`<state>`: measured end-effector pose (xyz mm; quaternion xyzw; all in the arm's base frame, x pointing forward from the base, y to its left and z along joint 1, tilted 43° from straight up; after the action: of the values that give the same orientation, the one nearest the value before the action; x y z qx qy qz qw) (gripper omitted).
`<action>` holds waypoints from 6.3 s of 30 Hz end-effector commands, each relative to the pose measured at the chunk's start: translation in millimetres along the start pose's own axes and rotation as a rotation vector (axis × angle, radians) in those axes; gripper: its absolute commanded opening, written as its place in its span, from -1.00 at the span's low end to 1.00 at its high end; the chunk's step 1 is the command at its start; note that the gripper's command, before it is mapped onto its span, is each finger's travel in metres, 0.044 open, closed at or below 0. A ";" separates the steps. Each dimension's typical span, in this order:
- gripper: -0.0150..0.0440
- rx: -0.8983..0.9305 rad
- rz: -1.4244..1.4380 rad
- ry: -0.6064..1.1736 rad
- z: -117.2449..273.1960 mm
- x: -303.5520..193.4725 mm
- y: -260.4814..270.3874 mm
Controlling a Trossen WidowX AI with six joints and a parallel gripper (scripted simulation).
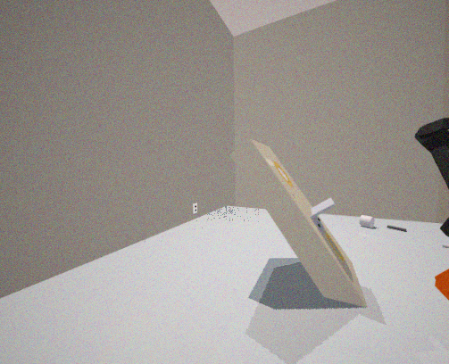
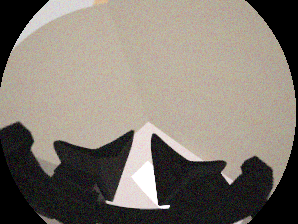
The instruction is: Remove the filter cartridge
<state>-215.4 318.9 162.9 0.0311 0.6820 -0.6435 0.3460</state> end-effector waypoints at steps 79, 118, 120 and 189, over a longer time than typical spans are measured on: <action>-0.11 0.060 -1.069 2.702 403.9 -331.2 233.9; -0.11 0.058 -1.061 2.699 416.4 -332.3 245.0; -0.11 0.058 -1.061 2.699 416.4 -332.7 244.8; -0.11 0.057 -1.060 2.699 418.7 -333.5 246.7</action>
<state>339.3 118.7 152.3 0.3577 0.4025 -0.1837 -0.8223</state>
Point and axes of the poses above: the point midway between the two fingers, 35 mm back from their tips, its own z axis back along the fingers, its own y axis across the jaws, x = y × z, the point moved 1 cm from there along z, back along the fingers, and after that the axes turned 10 degrees about -z, right-handed, at the moved point
